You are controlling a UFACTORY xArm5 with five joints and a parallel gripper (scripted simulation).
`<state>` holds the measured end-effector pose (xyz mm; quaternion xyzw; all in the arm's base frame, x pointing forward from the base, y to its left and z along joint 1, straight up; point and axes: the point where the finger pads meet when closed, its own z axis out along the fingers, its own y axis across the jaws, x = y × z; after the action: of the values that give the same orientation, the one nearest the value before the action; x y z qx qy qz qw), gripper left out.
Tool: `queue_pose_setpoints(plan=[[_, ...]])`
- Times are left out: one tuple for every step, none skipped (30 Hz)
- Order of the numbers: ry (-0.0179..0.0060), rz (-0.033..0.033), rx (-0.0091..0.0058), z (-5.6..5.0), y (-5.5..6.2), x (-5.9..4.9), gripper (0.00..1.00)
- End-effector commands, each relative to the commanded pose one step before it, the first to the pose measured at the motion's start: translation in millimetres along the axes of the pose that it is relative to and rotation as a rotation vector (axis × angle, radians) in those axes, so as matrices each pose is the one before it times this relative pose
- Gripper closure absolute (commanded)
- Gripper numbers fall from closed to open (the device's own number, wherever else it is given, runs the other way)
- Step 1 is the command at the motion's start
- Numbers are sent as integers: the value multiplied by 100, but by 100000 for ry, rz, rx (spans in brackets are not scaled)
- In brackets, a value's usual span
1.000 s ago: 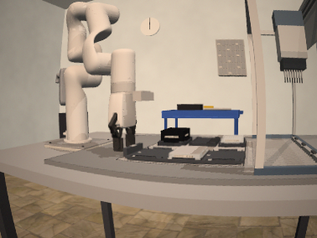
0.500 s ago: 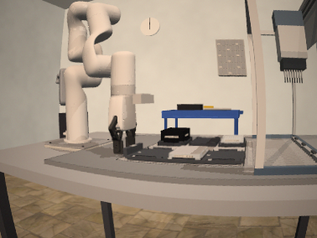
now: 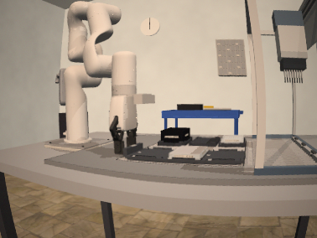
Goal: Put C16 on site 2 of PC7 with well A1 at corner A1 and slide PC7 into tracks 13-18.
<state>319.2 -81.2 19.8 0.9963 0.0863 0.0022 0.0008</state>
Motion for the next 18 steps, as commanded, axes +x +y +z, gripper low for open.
queue_pose_setpoints(plan=[[270,-1,-114,-76,49,602,19],[0,0,0,0,0,0,19],[0,0,0,0,0,0,19],[0,0,1,0,0,100,19],[0,0,1,0,0,100,19],[0,0,1,0,0,100,19],[0,0,1,0,0,100,19],[0,0,1,0,0,100,19],[0,0,1,0,0,100,19],[0,0,1,0,0,100,19],[0,0,1,0,0,100,19],[0,0,1,0,0,100,19],[0,0,1,0,0,100,19],[0,0,1,0,0,100,19],[0,0,1,0,0,100,19],[0,0,1,0,0,100,19],[0,0,1,0,0,100,19],[0,0,1,0,0,100,19]])
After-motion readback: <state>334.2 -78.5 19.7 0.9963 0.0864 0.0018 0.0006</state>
